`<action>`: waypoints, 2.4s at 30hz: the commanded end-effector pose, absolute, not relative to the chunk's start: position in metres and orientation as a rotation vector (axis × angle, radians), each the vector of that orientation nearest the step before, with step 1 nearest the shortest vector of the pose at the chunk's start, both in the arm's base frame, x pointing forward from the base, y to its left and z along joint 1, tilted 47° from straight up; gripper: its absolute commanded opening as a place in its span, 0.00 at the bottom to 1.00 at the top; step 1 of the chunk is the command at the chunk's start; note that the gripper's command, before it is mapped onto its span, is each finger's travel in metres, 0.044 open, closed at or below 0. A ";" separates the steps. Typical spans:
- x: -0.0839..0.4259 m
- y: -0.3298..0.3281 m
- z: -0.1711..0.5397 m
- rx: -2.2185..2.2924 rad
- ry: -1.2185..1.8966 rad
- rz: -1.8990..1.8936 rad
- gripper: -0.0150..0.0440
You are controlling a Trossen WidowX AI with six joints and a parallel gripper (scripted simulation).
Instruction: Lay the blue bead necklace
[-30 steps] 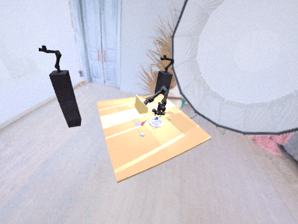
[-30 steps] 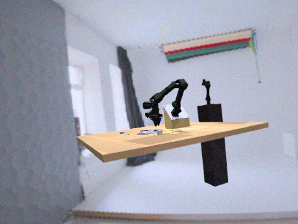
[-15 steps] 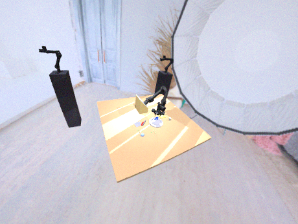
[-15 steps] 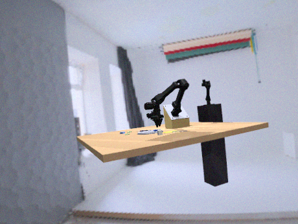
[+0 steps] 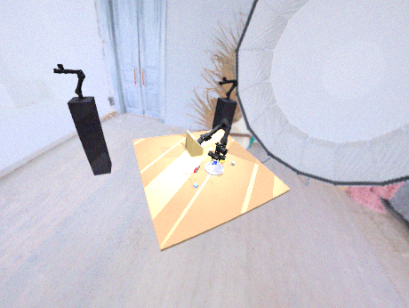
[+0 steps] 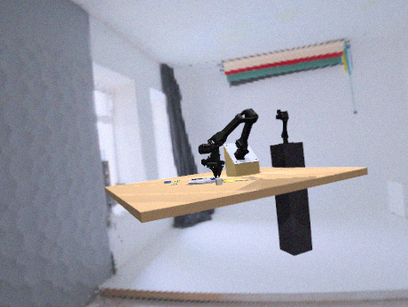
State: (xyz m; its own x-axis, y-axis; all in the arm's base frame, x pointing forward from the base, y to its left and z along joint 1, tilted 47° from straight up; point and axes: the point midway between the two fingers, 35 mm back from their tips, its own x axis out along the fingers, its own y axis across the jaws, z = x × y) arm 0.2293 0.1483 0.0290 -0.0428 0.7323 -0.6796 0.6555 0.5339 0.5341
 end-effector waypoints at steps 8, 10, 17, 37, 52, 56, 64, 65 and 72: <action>0.228 0.152 0.026 1.165 1.749 0.094 0.60; 0.228 0.152 0.026 1.165 1.749 0.094 0.51; 0.228 0.152 0.026 1.165 1.749 0.094 0.30; 0.228 0.152 0.026 1.165 1.749 0.094 0.25; 0.228 0.149 0.028 1.165 1.750 0.092 0.25; 0.229 0.139 0.037 1.166 1.750 0.088 0.25; 0.234 0.133 0.041 1.167 1.751 0.087 0.25; 0.237 0.132 0.041 1.166 1.751 0.087 0.25; 0.260 0.130 0.038 1.166 1.749 0.087 0.25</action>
State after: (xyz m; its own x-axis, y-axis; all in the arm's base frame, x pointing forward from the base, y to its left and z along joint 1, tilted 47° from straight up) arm 0.2508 0.1310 0.0395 -0.0432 0.7286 -0.6835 0.6598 0.5345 0.5282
